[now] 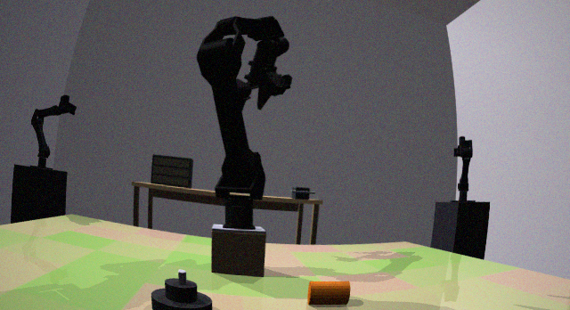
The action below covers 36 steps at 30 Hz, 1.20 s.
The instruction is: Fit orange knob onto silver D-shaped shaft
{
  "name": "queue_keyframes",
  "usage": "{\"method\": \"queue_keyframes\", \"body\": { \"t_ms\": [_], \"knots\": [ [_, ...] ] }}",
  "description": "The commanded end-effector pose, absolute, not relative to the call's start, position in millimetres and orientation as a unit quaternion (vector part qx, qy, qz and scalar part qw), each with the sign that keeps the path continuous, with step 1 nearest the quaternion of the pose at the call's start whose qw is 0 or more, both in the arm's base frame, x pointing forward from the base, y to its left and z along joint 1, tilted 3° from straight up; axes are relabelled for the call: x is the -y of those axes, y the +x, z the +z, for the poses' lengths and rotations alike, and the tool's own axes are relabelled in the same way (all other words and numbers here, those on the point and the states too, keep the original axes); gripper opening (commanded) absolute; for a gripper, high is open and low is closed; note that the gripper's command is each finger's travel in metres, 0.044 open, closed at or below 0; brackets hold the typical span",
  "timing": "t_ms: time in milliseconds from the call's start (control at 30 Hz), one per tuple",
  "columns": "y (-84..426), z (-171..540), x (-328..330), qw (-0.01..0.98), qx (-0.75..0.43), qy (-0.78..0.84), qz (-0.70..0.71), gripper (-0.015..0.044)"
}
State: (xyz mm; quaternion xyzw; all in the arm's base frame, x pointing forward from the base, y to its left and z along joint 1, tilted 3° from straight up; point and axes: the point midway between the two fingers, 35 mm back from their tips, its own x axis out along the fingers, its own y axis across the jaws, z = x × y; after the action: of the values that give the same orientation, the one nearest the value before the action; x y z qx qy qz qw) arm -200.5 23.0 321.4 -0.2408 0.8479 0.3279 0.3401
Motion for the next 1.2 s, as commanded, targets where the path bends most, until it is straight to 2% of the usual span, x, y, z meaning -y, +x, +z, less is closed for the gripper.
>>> {"method": "queue_keyframes", "body": {
  "t_ms": [0,233,467,833,1167],
  "knots": [
    [-201,320,-25,0.343,-0.848,-0.239,0.327,0.0426],
    [-200,280,-113,0.443,-0.855,-0.113,0.244,0.044],
    [-155,240,-202,0.515,-0.848,0.038,0.117,0.044],
    [-15,162,-283,0.576,-0.767,0.259,-0.114,0.044],
    [129,88,-261,0.562,-0.636,0.414,-0.328,0.044]
  ]
}}
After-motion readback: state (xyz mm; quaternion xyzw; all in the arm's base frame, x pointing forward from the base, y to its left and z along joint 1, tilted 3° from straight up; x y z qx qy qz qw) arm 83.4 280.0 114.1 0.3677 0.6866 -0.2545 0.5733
